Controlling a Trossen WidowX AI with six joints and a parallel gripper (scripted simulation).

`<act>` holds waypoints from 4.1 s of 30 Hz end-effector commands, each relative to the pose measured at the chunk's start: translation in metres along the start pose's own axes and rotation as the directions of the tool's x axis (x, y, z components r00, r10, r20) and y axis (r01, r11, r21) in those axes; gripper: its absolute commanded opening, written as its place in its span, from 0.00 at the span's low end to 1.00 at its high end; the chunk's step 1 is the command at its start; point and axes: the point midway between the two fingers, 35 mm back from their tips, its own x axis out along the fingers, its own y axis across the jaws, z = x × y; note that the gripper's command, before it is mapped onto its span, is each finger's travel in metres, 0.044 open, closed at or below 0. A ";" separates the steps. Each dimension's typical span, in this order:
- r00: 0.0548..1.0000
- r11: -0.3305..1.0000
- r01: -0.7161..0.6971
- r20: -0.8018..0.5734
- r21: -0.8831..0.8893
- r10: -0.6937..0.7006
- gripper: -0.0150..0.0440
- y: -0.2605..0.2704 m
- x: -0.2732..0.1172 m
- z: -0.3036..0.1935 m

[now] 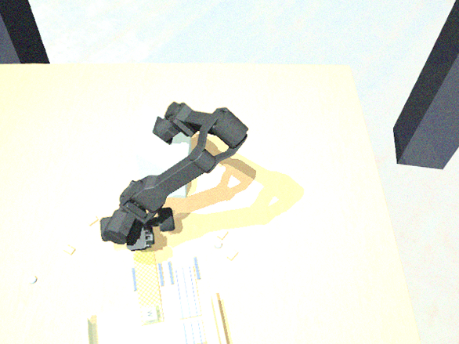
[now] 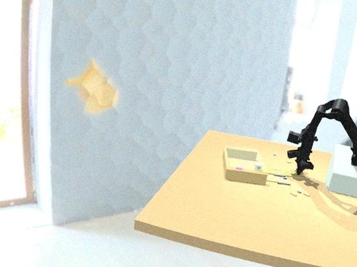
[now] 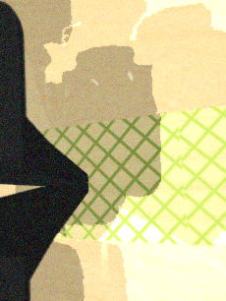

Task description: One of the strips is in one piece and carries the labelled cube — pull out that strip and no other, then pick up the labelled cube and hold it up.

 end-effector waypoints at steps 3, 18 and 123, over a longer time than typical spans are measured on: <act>0.999 1.000 -0.003 -0.036 0.011 0.004 0.25 0.003 0.005 -0.019; 0.999 1.000 -0.003 -0.036 0.012 0.004 0.25 0.003 0.004 -0.036; 0.999 1.000 -0.002 -0.032 -0.031 0.001 1.00 -0.002 -0.054 0.085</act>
